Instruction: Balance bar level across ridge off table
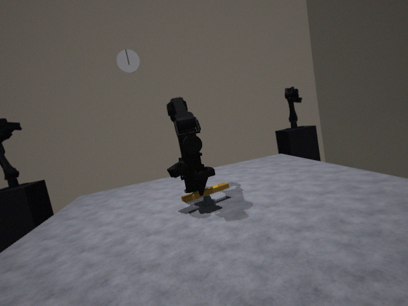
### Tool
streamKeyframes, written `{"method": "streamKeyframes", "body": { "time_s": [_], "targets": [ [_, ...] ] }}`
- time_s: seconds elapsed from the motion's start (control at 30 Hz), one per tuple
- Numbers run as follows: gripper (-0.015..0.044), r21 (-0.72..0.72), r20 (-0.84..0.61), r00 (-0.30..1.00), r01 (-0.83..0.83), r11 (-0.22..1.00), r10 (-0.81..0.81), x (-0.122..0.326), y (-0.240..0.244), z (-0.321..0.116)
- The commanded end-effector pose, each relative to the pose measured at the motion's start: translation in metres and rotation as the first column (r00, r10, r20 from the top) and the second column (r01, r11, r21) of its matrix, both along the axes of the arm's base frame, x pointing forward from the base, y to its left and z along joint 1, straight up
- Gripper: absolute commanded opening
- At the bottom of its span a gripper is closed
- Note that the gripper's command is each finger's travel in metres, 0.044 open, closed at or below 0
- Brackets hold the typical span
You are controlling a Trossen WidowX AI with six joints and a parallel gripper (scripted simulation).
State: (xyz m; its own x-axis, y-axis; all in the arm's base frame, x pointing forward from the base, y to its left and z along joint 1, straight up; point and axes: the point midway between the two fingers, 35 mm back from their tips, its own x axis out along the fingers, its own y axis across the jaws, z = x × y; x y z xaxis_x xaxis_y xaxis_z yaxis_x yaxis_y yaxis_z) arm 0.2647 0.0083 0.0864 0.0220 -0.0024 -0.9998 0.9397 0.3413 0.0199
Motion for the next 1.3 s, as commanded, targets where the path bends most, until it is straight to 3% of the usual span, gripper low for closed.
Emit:
{"method": "streamKeyframes", "body": {
  "time_s": [0.0, 1.2, 1.27],
  "targets": [
    [0.0169, 0.000, 0.000, 1.000, 0.000, 1.000, 0.000, 0.0000, 0.0000, 0.0000],
    [0.0185, 0.000, 0.000, 1.000, 0.000, 1.000, 0.000, 0.0000, 0.0000, 0.0000],
    [0.0237, 0.000, 0.000, 1.000, 0.000, 1.000, 0.000, 0.0000, 0.0000, 0.0000]
  ]
}}
